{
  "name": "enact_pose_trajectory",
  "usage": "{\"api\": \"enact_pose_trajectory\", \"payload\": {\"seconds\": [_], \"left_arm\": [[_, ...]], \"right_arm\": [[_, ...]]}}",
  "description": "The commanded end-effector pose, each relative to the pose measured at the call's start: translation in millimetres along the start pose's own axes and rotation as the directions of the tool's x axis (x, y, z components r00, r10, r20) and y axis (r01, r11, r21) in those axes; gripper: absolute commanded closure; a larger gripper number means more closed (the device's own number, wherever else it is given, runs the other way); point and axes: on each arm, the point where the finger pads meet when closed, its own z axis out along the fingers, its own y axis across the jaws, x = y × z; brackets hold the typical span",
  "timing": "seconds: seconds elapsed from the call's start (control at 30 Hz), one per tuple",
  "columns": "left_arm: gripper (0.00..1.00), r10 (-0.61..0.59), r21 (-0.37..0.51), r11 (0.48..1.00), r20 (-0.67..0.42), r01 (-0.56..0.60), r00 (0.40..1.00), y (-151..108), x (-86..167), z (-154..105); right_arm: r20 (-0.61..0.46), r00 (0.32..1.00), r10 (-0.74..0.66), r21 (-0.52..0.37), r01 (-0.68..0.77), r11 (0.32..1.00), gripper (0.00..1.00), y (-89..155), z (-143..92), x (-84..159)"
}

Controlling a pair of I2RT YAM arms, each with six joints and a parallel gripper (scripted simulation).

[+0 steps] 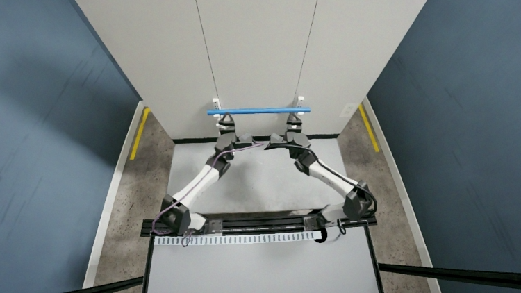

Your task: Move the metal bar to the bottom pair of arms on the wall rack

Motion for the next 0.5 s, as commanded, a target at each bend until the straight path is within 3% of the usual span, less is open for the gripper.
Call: {"api": "enact_pose_trajectory", "payload": {"seconds": [0.0, 0.47], "left_arm": [[0.00, -0.020, -0.038, 0.999, 0.002, 0.020, 1.000, 17, 2, 8], [0.00, -0.021, -0.039, 0.999, 0.003, 0.021, 1.000, 17, 5, 22]], "right_arm": [[0.010, 1.000, 0.023, 0.037, -0.024, 0.999, 0.00, -15, 7, -1], [0.013, 0.999, 0.034, 0.049, -0.034, 0.998, 0.00, -23, 21, 0]]}}
